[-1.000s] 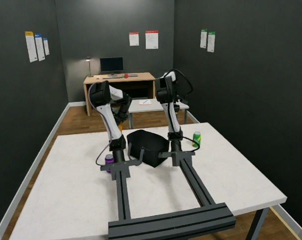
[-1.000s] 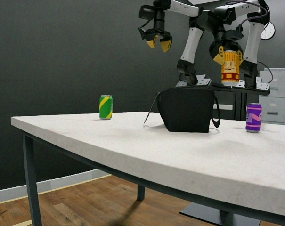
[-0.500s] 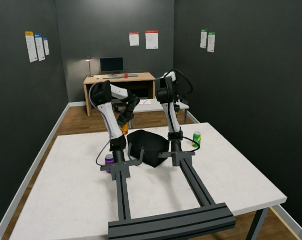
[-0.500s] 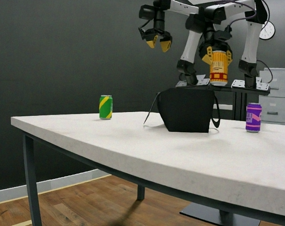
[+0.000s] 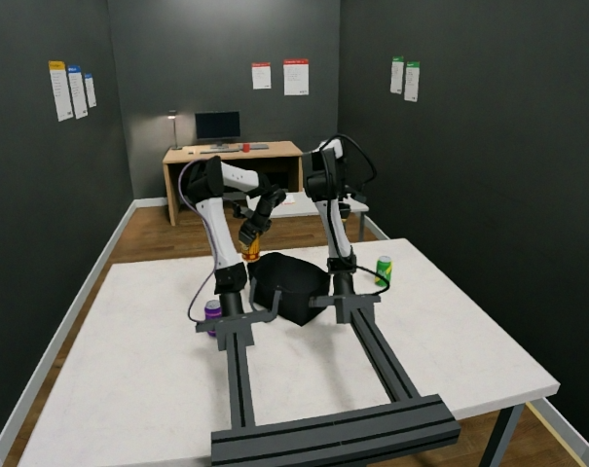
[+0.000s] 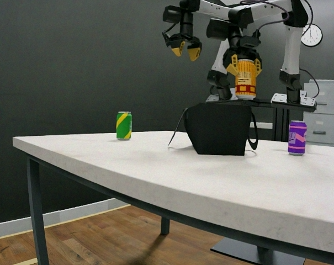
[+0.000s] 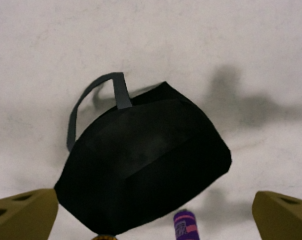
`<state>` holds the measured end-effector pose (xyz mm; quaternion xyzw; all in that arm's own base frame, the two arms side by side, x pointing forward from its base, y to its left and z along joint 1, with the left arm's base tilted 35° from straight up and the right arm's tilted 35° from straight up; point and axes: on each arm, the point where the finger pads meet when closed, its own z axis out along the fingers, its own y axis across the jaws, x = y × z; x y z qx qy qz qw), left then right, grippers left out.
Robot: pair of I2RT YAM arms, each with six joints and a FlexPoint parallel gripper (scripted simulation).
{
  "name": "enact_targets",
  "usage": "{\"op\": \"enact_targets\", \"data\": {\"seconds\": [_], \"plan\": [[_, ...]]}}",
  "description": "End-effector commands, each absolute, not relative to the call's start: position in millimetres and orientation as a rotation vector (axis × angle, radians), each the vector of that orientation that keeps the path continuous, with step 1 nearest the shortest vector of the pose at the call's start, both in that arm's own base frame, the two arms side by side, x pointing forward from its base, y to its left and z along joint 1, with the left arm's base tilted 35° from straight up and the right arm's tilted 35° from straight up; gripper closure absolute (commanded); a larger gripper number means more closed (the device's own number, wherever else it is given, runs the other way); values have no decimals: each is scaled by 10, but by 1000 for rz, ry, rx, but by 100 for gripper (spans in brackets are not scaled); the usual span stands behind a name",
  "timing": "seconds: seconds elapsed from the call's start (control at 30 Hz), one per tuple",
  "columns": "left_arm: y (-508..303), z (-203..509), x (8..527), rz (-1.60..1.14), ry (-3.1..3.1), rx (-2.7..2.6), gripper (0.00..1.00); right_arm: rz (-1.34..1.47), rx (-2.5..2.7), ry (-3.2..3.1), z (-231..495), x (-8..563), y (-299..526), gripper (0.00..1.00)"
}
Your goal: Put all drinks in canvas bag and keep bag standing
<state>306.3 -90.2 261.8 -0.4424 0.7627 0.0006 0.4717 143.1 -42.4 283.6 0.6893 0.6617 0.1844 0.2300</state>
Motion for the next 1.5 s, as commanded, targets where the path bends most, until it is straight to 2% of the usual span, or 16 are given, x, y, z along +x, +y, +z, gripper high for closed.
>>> {"op": "enact_targets", "data": {"seconds": [0.0,0.27,0.3,1.3,1.47], "plan": [[-856,2868,3031,-43,1795,-1107,33,509,1865,1800,2942,1449,-435,0],[-837,2908,3011,-62,1785,-1112,33,509,1865,1800,2942,1449,-435,0],[-963,2744,3084,-5,1824,-1084,33,509,1865,1800,2942,1449,-435,0],[-1765,2727,3138,3,1830,-1080,33,509,1865,1800,2942,1449,-435,0],[-1610,2924,3118,-61,1797,-1116,33,509,1865,1800,2942,1449,-435,0]]}}
